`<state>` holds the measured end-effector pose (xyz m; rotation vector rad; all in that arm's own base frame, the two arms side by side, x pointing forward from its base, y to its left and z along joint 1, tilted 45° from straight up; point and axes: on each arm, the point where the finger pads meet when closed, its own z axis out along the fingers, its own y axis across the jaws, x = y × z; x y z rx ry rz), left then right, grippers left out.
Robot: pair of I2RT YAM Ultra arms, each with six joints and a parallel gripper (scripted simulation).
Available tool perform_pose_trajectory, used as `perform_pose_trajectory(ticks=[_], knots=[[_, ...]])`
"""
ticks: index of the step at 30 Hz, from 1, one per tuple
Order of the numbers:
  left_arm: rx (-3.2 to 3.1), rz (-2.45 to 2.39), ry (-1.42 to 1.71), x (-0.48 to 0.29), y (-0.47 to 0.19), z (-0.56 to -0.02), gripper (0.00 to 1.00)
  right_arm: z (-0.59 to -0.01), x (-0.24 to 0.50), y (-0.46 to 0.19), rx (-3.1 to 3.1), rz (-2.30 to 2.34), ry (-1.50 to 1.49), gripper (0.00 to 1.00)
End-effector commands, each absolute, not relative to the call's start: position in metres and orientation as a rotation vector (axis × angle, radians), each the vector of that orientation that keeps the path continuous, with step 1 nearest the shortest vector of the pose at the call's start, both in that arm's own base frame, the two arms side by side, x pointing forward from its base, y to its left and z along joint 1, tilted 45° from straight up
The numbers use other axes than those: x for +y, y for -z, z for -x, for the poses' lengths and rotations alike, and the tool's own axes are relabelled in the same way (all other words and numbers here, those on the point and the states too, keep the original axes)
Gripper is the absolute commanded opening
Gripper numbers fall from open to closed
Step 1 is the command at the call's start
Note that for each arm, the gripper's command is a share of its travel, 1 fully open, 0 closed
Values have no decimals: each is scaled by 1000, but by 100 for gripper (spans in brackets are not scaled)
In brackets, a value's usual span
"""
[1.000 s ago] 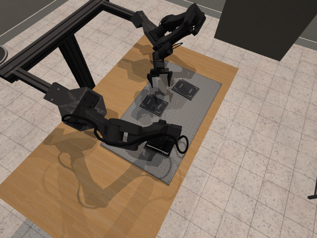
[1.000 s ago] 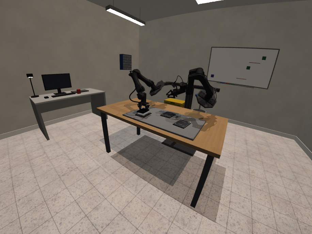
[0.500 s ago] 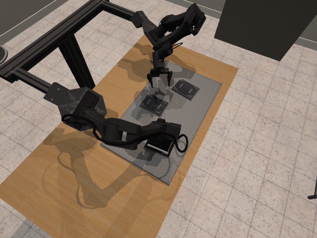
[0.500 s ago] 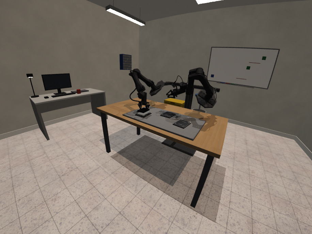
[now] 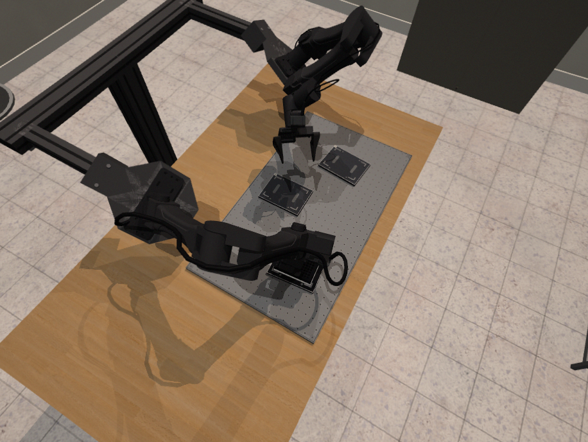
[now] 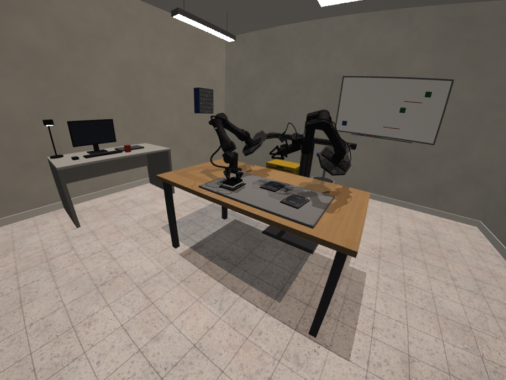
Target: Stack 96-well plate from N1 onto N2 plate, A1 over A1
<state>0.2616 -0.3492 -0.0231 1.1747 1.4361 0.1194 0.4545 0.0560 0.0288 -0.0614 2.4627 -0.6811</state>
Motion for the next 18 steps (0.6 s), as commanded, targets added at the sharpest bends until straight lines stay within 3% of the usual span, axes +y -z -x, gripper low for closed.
perform_pose_trajectory(ticks=[1, 18], knots=[[1426, -1211, -108, -349, 30, -255, 100, -469, 63, -32, 2433, 76, 646, 80], [1426, -1211, -108, -349, 30, -255, 100, -459, 68, -38, 2447, 68, 670, 80]])
